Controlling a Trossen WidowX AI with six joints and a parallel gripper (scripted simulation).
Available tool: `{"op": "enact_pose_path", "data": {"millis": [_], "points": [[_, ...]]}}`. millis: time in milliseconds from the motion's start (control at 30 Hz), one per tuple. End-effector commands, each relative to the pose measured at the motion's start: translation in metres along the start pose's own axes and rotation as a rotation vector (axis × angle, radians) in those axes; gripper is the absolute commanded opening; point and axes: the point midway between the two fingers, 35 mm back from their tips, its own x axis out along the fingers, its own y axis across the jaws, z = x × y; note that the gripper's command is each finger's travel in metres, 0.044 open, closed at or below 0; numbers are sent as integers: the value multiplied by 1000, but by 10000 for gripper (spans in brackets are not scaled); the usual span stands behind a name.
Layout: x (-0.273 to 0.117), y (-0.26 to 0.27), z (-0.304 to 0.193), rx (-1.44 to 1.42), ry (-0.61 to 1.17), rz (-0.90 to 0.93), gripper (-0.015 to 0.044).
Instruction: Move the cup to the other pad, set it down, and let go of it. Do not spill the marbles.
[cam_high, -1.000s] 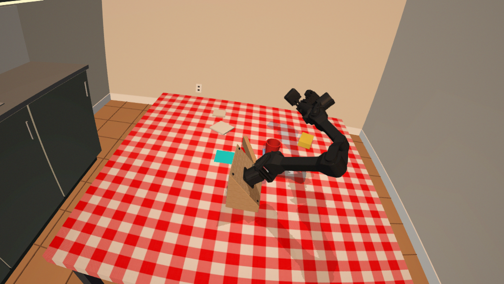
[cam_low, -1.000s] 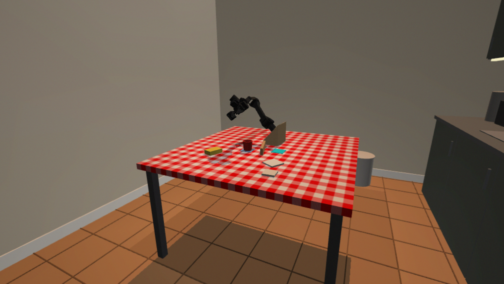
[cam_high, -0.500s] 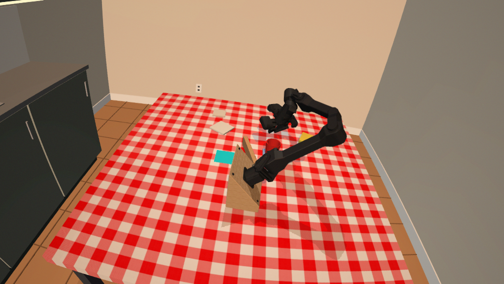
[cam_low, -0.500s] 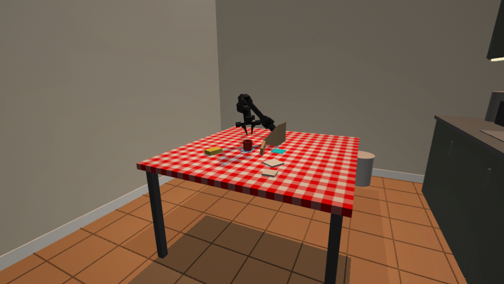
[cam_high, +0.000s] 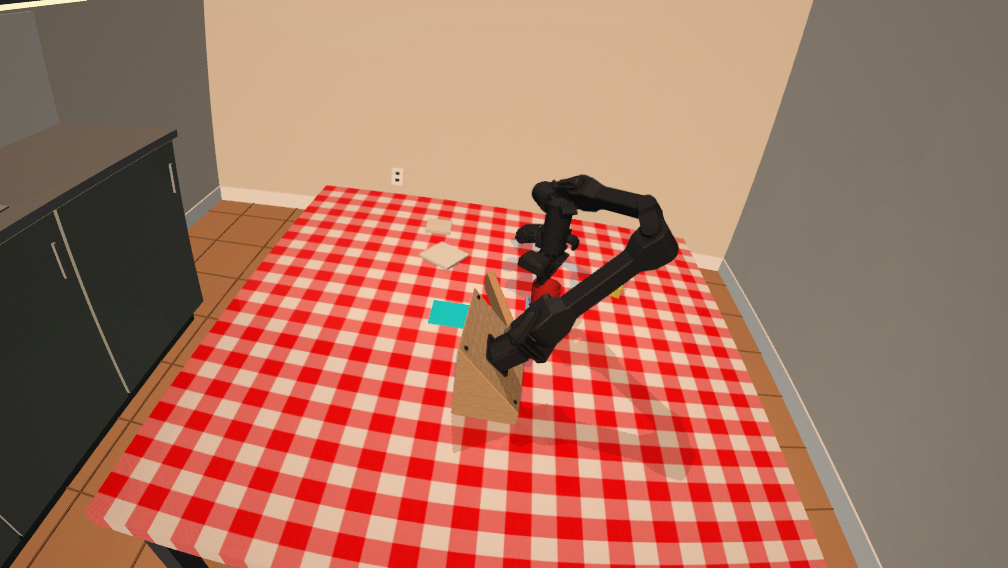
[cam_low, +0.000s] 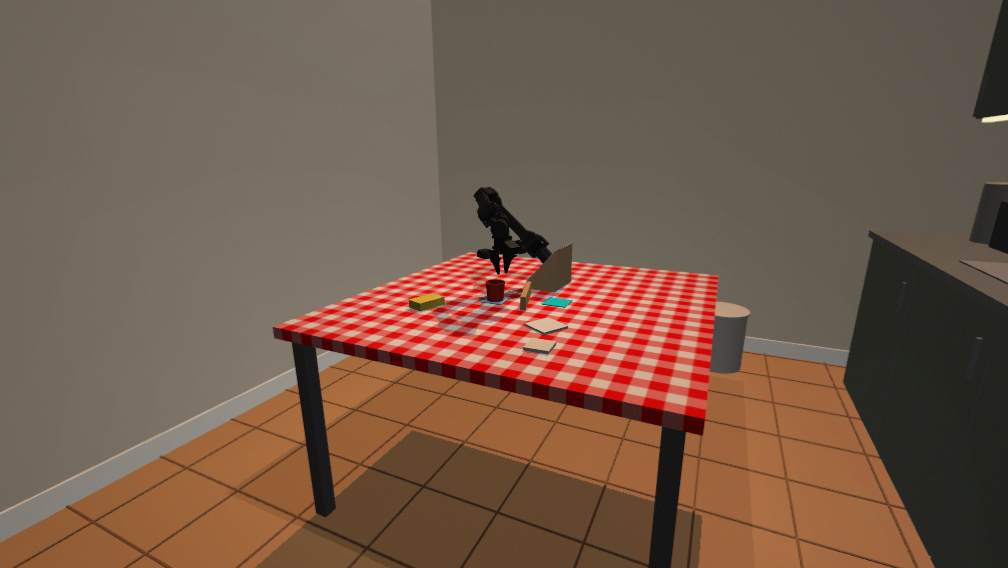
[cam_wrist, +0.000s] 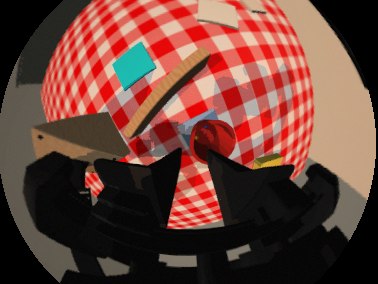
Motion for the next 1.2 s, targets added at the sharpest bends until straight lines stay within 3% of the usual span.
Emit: {"op": "enact_pose_path", "data": {"millis": [0, 1167], "points": [[1, -1, 0, -21, 14, -2, 148], [55, -1, 1, -21, 13, -3, 148]]}}
